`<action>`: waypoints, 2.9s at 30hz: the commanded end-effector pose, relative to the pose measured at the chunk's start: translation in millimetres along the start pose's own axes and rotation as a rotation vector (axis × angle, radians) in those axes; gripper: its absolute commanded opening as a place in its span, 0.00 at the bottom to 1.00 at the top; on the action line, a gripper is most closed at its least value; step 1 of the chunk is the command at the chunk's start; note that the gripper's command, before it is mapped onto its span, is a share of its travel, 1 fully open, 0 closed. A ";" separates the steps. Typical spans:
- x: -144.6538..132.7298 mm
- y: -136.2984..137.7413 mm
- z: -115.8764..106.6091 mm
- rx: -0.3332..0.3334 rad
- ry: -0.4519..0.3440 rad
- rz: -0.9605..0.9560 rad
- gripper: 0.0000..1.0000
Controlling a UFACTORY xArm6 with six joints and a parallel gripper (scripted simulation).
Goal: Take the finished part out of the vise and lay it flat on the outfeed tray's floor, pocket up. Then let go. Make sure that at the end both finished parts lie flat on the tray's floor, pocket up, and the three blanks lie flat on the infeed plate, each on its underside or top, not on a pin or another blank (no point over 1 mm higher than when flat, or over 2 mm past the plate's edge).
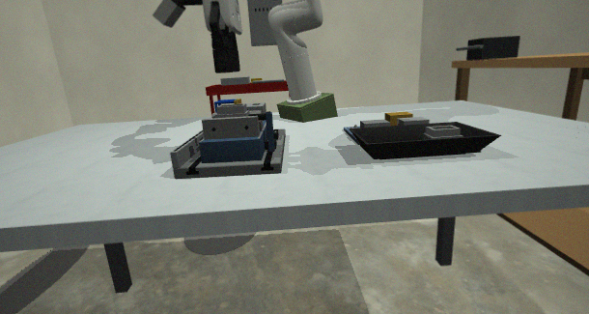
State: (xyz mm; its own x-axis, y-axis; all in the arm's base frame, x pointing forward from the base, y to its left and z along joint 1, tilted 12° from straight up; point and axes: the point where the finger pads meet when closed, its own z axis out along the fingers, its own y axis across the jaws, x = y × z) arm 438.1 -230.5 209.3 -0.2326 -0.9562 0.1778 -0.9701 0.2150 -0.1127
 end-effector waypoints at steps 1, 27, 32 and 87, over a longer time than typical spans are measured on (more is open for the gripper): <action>0.4 -1.4 4.8 0.004 0.001 0.000 0.69; 0.6 -1.9 44.1 0.004 0.001 0.000 0.69; 0.6 -2.0 50.4 0.004 0.001 0.000 0.69; 1.1 -3.5 56.0 0.004 0.001 0.000 0.69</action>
State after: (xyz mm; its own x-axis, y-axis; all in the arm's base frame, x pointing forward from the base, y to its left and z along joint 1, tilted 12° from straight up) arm 443.9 -243.0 153.2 -0.2326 -0.9562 0.1776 -0.9701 0.2150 -0.1126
